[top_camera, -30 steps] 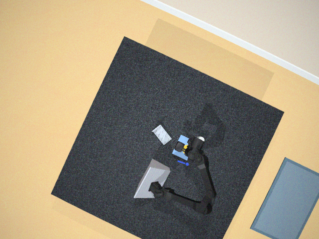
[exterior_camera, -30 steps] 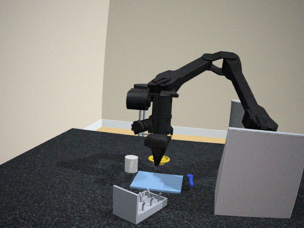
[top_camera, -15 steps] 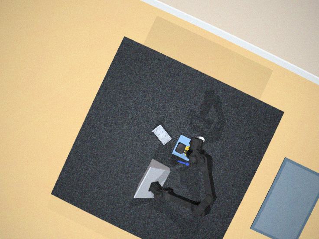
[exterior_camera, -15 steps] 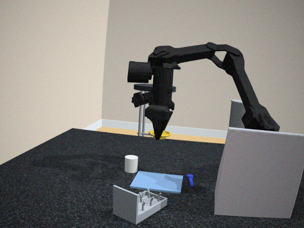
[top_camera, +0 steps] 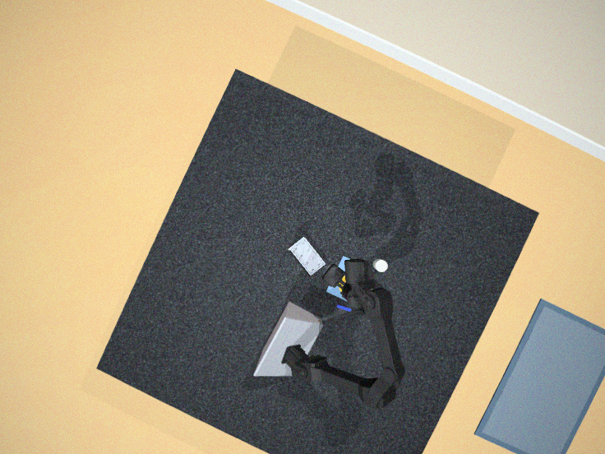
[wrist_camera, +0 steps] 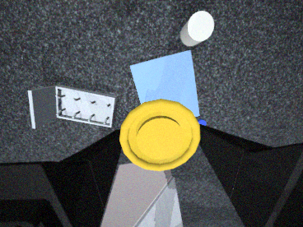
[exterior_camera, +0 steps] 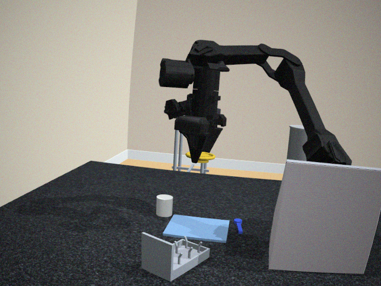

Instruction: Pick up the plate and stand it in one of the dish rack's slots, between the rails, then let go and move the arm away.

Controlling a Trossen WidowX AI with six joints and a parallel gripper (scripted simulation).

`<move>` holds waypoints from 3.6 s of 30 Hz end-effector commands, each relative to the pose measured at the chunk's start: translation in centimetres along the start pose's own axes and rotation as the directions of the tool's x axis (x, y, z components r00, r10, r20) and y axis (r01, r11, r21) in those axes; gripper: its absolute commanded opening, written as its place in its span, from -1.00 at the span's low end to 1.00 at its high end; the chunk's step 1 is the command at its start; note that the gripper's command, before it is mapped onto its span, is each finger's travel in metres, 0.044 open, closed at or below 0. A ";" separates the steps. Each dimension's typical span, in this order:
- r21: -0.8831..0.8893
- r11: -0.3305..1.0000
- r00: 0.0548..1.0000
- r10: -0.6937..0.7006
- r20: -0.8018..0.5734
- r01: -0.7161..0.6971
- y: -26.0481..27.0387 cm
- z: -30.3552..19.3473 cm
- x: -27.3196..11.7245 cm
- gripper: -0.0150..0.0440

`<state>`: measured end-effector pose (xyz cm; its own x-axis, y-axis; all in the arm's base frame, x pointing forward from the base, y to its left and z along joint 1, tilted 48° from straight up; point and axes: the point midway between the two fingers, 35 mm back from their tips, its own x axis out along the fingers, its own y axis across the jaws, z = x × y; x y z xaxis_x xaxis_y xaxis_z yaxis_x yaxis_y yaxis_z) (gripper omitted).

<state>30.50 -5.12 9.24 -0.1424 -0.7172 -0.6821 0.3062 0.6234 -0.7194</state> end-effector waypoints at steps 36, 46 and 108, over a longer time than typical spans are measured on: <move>-0.078 0.952 0.925 0.265 -0.272 -0.296 8.0 -6.1 6.0 -0.49; -0.199 0.850 0.850 0.410 -0.331 -0.488 8.6 -6.5 8.0 -0.49; -0.954 0.185 0.235 0.963 0.129 -0.237 6.7 -5.1 14.4 -0.49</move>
<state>25.90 -9.45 -6.34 0.3322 0.3781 -0.8641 -0.7788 0.6267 -0.0251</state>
